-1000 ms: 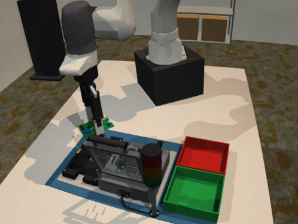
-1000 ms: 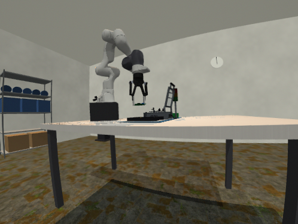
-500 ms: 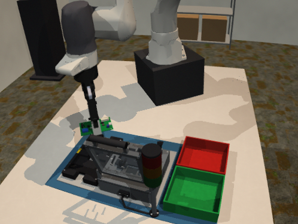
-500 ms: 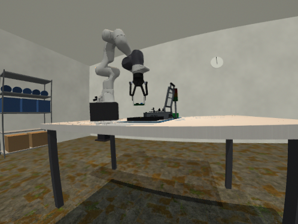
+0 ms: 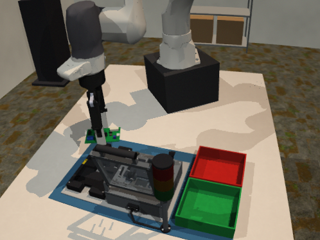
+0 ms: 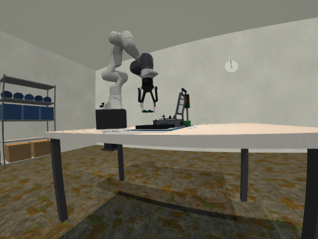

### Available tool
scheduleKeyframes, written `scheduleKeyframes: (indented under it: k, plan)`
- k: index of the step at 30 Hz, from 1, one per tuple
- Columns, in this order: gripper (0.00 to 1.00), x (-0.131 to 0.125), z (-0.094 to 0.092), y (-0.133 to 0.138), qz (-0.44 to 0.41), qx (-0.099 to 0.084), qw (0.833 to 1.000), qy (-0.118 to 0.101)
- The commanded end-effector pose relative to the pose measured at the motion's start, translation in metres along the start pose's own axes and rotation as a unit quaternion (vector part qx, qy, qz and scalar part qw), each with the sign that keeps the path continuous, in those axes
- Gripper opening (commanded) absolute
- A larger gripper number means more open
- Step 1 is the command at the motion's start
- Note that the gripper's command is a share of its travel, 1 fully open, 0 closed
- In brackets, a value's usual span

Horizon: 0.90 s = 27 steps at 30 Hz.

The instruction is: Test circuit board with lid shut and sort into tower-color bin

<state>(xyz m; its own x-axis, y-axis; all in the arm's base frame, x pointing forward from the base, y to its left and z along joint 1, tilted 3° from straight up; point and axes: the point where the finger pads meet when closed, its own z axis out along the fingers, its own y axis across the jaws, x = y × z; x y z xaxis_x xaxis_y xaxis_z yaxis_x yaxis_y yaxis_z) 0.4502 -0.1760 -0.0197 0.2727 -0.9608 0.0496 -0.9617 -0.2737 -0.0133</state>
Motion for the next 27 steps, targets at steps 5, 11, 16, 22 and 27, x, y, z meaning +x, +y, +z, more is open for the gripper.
scheduleKeyframes:
  k: [5,11,16,22,27]
  plan:
    - [0.46,0.0006,-0.0006,-0.0002,0.116,0.002,0.993,0.000]
    - [0.46,0.0006,-0.0006,-0.0002,0.144,0.002,0.990,0.000]
    - [0.46,0.0006,-0.0006,-0.0002,0.169,0.002,0.986,0.000]
    - [0.46,0.0006,-0.0006,-0.0002,0.186,0.002,0.983,0.000]
    - [0.46,0.0006,-0.0006,-0.0002,0.189,0.002,0.982,0.000]
